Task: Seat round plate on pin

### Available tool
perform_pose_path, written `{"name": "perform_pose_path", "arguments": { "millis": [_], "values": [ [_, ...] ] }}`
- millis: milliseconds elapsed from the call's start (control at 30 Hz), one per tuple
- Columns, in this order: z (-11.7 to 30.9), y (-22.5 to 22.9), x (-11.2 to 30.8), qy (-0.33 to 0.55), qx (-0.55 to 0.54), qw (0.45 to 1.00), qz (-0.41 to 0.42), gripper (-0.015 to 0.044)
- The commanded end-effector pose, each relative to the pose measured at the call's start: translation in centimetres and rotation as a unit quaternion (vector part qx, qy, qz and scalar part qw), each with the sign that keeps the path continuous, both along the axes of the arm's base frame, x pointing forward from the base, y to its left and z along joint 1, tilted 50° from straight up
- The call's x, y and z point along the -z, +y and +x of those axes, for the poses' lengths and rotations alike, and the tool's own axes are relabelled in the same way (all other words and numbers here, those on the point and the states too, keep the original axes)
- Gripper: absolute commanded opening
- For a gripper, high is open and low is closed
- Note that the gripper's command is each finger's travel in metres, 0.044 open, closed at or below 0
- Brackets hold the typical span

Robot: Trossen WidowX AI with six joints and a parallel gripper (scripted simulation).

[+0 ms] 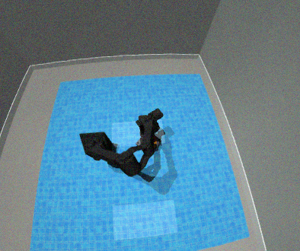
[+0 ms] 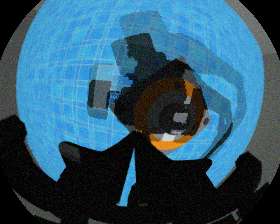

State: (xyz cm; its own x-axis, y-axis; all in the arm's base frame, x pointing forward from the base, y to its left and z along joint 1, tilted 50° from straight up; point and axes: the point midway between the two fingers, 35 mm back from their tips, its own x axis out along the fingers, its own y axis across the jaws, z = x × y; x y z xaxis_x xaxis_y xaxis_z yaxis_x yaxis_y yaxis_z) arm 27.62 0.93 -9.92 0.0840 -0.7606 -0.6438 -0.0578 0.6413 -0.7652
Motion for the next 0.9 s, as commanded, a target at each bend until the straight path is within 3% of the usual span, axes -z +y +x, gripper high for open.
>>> {"name": "perform_pose_path", "arguments": {
  "millis": [0,267,867],
  "values": [
    [0.0,0.6,-0.5,-0.004,0.001,1.0,0.004,0.0],
    [-0.8,3.3,-2.8,-0.003,0.001,1.0,0.004,0.0],
    [-0.7,2.8,-2.3,0.0,-0.002,1.0,0.001,0.0]
  ]
}}
